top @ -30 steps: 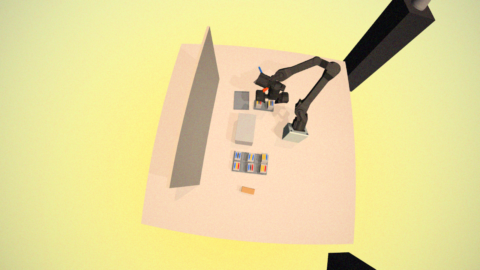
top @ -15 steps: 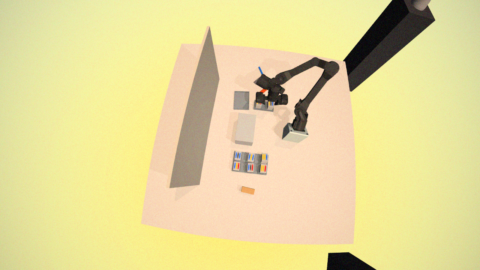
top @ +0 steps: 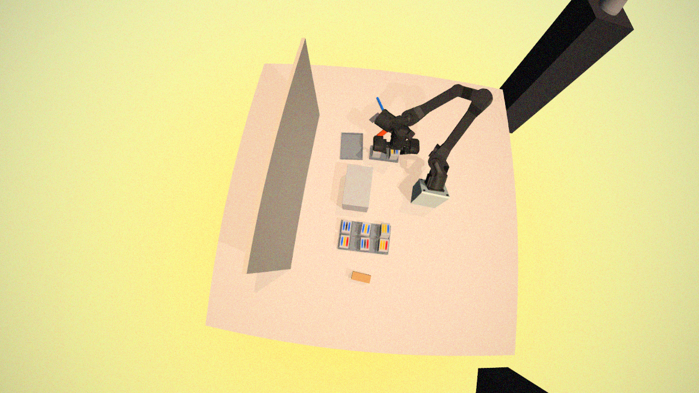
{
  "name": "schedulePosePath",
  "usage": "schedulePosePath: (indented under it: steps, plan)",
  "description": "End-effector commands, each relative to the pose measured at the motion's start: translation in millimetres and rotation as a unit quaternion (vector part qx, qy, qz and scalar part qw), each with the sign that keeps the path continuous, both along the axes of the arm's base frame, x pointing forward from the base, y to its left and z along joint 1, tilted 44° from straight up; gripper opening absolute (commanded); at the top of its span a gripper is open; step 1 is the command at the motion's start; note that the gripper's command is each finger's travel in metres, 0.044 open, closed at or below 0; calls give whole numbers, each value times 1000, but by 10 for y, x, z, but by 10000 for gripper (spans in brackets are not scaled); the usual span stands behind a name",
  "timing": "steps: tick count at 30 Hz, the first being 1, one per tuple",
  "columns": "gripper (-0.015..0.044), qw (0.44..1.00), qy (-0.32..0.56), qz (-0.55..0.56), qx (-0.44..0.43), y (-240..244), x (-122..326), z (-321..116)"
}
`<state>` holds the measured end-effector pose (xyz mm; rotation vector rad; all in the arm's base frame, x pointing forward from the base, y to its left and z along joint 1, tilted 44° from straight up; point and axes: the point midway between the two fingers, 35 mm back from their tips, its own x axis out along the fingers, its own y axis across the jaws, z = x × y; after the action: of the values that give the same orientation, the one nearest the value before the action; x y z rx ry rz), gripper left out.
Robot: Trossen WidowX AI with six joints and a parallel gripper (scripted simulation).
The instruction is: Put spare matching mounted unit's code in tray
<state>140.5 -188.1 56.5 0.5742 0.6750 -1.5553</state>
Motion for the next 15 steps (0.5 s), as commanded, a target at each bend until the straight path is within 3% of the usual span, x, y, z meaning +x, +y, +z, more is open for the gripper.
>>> schedulePosePath:
  steps: [1, 2, 7, 15]
  plan:
    - [300, 1000, 1, 2, 3, 4, -3, -15]
    - [300, 1000, 1, 2, 3, 4, -3, -15]
    - [169, 1000, 0, 0, 0, 0, -3, -3]
    - [96, 1000, 0, 0, 0, 0, -3, -3]
